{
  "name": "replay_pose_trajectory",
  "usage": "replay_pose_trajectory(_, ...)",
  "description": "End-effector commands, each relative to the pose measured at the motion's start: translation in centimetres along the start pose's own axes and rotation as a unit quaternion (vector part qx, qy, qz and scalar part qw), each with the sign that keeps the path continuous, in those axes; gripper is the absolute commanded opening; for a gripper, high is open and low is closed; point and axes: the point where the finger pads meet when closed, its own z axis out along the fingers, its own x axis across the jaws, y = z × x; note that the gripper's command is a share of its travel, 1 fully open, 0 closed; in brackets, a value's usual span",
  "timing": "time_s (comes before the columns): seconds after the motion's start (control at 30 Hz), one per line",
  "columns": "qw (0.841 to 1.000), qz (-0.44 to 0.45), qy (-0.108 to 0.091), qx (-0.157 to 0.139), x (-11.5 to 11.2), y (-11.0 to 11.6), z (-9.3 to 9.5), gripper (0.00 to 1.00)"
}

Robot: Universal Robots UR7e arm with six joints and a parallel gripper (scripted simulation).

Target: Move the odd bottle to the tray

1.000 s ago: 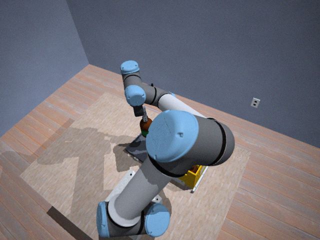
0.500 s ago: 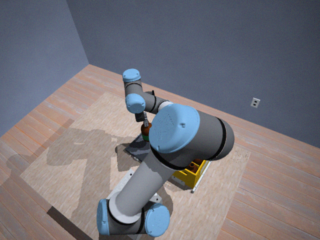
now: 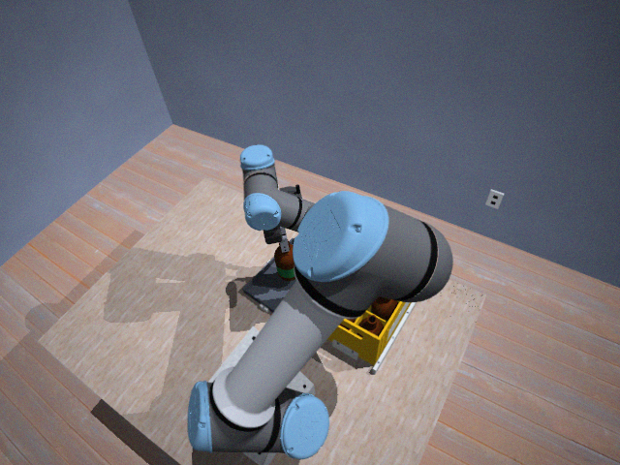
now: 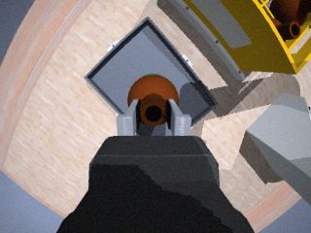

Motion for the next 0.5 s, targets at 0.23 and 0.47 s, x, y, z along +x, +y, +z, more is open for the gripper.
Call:
replay_pose_trajectory(0.23,1.0,0.0,-0.001,0.0,-0.1,0.0,1.5,0.0)
replay_pose_trajectory(0.47,1.0,0.0,-0.001,0.0,-0.1,0.0,2.1,0.0)
